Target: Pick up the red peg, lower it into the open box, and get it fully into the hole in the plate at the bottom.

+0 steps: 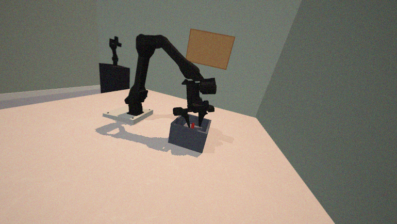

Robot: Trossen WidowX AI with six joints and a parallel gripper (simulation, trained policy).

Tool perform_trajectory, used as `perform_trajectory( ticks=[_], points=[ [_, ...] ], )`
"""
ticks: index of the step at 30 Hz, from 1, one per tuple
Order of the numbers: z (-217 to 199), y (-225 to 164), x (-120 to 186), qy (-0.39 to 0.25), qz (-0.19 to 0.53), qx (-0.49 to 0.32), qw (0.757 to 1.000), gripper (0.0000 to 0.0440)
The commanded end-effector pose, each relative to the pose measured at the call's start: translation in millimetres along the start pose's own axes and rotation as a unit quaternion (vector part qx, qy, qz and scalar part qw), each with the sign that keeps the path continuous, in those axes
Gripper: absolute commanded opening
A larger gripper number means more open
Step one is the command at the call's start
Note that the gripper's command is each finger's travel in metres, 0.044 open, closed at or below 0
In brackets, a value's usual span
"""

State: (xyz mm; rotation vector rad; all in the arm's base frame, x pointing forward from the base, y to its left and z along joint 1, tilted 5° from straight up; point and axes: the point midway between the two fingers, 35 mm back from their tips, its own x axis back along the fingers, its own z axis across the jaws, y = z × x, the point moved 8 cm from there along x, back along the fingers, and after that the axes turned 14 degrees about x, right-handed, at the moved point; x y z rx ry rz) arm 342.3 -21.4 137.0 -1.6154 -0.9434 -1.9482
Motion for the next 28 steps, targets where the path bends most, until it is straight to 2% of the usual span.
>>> perform_trajectory(
  ticks=[1,7,23,28],
  points=[
    [5,13,-1,-0.003,-0.007,0.010,1.000,0.0317],
    [9,32,0,-0.006,-0.017,0.018,1.000,0.0440],
    [3,80,11,-0.008,-0.079,0.001,0.997,0.0440],
    [2,81,12,-0.008,-0.081,0.001,0.997,0.0440]
  ],
)
